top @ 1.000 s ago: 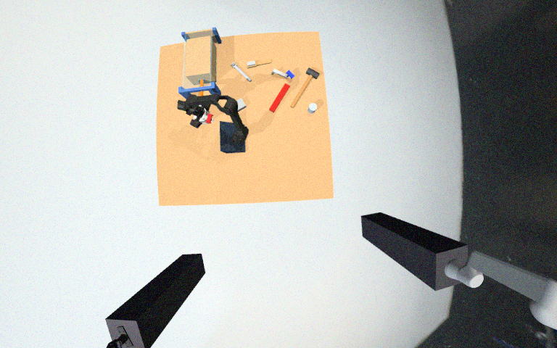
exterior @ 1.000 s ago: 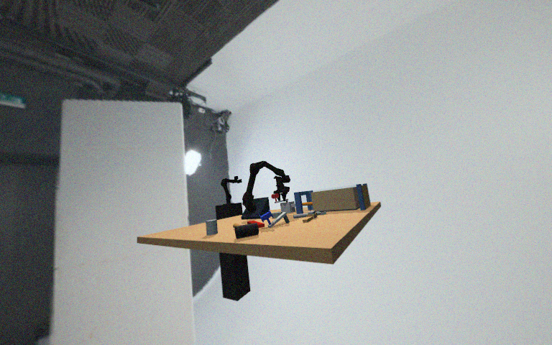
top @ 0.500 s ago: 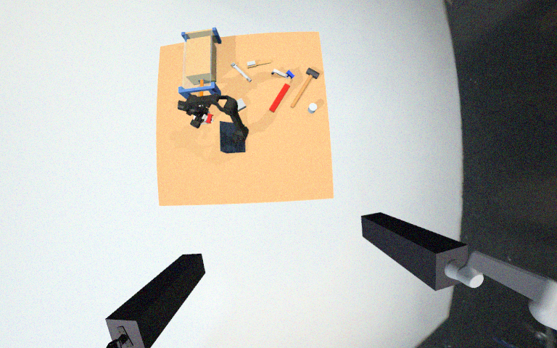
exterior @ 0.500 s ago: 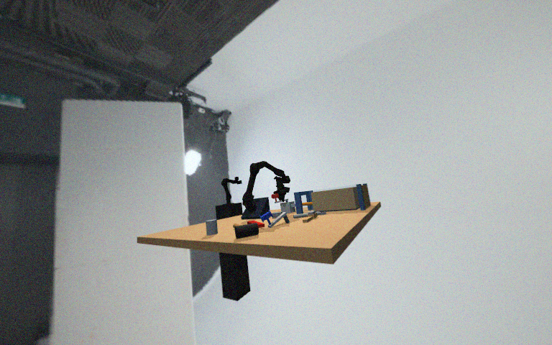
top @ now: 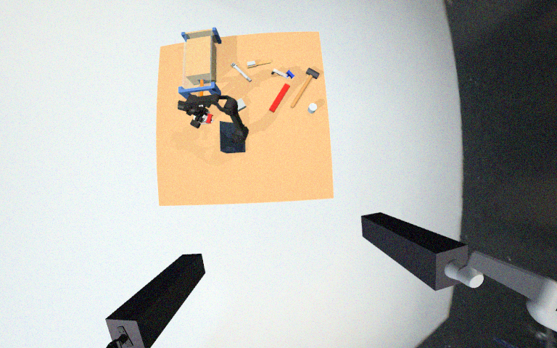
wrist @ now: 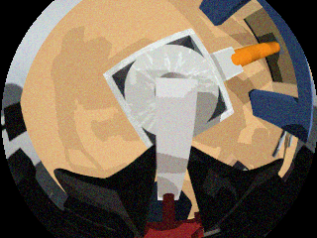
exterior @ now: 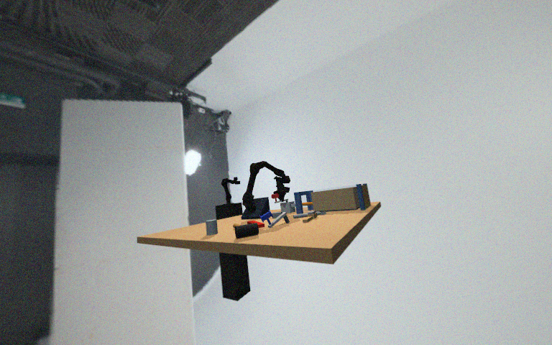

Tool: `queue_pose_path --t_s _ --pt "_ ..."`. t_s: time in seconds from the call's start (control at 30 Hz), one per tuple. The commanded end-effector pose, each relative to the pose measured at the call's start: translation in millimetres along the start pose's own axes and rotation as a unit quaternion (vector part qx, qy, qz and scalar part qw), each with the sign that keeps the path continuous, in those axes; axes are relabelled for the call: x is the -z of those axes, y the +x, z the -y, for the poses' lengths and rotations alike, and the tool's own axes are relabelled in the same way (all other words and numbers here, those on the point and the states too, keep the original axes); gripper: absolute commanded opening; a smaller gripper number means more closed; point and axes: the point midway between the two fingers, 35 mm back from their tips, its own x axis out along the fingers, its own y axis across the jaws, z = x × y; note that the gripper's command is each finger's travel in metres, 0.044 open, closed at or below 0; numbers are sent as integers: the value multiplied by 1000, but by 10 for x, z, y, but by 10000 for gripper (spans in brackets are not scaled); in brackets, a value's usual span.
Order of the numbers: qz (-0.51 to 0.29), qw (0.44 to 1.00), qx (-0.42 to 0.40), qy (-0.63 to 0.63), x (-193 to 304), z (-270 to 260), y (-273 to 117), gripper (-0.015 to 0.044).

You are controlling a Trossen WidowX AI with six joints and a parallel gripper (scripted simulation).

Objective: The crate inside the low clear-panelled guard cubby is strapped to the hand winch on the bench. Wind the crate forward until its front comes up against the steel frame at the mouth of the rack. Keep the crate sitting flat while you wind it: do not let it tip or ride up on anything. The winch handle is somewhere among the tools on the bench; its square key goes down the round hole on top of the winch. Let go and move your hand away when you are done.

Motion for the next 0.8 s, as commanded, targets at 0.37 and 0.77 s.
queue_pose_path --t_s 0.37,0.77 --pt "-38 999 -12 0 -46 16 -36 0" --pt "-42 999 -12 -1 -53 19 -42 0"
